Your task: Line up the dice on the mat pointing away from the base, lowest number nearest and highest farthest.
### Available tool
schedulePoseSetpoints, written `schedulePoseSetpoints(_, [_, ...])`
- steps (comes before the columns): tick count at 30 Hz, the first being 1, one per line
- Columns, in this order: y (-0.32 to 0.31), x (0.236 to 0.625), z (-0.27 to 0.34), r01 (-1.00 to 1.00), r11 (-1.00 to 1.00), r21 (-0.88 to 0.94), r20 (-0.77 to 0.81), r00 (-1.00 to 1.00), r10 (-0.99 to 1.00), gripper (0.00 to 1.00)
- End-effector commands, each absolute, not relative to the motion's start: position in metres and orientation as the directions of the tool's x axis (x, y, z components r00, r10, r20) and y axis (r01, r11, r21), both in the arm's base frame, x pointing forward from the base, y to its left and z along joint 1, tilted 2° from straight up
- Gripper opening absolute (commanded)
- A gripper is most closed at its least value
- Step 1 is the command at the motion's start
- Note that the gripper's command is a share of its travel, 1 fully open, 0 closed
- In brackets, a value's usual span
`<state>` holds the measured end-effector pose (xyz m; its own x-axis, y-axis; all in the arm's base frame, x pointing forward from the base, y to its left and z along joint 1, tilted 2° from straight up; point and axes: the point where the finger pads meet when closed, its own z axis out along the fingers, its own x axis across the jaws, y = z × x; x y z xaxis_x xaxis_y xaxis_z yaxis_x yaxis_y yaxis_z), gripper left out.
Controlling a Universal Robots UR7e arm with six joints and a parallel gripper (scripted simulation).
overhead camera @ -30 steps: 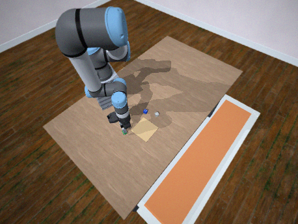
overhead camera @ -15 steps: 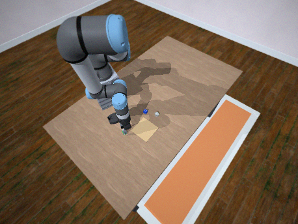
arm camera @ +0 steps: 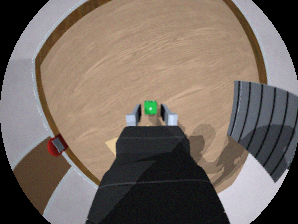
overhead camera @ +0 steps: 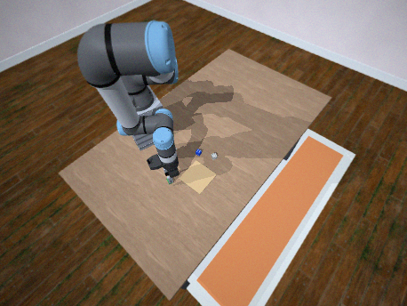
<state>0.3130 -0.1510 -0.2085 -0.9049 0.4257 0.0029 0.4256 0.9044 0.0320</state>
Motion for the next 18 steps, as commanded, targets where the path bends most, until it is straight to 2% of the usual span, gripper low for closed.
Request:
schedulePoseSetpoints(1, [-0.1513,0.3142,-0.2086,0.424,0.905,0.032,0.001,-0.905,0.425,0.79])
schedulePoseSetpoints(18, [-0.1513,0.3142,-0.2086,0.424,0.905,0.032,0.001,-0.905,0.425,0.79])
